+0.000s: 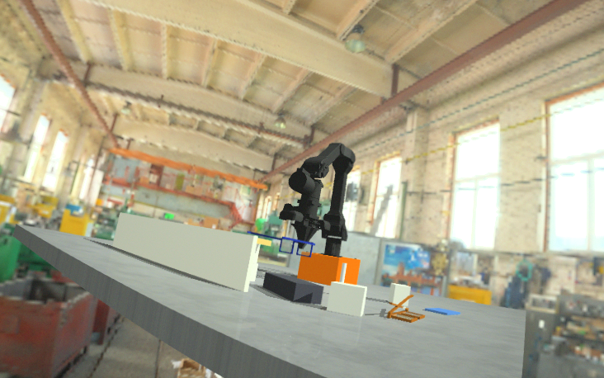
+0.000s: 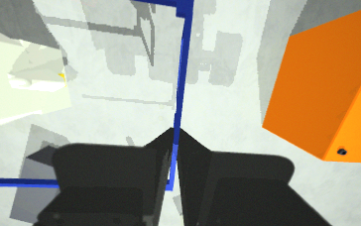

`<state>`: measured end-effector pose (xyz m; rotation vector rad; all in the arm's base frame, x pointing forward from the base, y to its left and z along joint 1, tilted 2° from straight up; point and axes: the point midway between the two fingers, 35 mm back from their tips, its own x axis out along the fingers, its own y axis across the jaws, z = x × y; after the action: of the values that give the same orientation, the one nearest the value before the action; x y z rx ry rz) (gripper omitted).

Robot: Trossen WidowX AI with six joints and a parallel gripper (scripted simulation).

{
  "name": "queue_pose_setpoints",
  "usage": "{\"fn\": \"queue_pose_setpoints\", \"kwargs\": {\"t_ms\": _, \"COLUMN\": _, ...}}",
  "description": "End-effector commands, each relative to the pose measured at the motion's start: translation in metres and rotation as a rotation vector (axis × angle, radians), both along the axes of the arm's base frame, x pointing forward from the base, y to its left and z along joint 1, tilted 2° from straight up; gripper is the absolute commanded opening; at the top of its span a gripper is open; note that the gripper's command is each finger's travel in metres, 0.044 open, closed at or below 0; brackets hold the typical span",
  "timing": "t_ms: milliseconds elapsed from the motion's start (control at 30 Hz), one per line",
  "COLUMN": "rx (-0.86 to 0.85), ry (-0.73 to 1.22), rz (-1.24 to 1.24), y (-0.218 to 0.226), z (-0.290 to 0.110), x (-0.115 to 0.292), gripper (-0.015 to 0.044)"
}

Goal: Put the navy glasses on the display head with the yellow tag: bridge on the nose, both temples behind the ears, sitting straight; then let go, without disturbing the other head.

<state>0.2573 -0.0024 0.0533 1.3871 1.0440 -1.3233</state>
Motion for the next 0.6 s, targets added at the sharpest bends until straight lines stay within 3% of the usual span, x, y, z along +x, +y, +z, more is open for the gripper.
{"fn": "queue_pose_setpoints", "kwargs": {"t_ms": 0, "rx": -0.006, "ry": 0.011, "rz": -0.005, "y": -0.001, "z": -0.006, "x": -0.001, "gripper": 0.0}}
{"fn": "queue_pose_setpoints", "kwargs": {"t_ms": 567, "rx": -0.006, "ry": 0.011, "rz": -0.005, "y": -0.001, "z": -0.019, "x": 0.0, "gripper": 0.0}}
